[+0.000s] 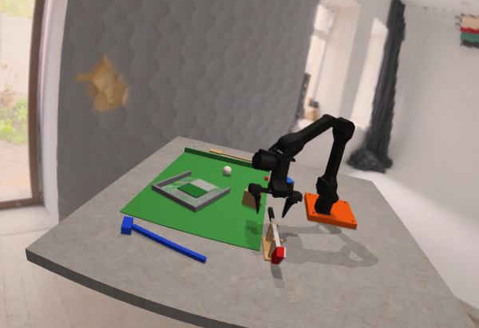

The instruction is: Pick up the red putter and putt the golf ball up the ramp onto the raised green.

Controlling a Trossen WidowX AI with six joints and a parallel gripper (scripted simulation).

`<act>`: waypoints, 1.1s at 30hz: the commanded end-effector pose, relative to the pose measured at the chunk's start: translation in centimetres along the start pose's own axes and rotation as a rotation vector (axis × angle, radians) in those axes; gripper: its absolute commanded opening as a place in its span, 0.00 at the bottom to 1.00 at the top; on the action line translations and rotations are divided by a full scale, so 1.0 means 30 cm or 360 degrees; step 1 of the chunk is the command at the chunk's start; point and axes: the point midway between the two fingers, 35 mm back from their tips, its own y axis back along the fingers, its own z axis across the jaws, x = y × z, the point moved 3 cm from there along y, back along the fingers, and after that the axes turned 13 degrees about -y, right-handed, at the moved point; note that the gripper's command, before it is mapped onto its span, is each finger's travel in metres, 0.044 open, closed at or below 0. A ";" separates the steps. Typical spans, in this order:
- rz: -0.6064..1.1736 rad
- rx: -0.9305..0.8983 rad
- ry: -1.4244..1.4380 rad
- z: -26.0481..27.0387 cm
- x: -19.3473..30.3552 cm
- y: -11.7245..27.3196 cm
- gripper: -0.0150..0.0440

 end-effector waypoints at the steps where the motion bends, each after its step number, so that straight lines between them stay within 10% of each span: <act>1: 0.0002 -0.0014 -0.0011 0.003 0.006 -0.019 1.00; 18: 0.0002 -0.0014 -0.0011 0.001 0.023 -0.082 1.00; 33: -0.0001 0.0001 0.0000 -0.004 0.018 -0.070 0.37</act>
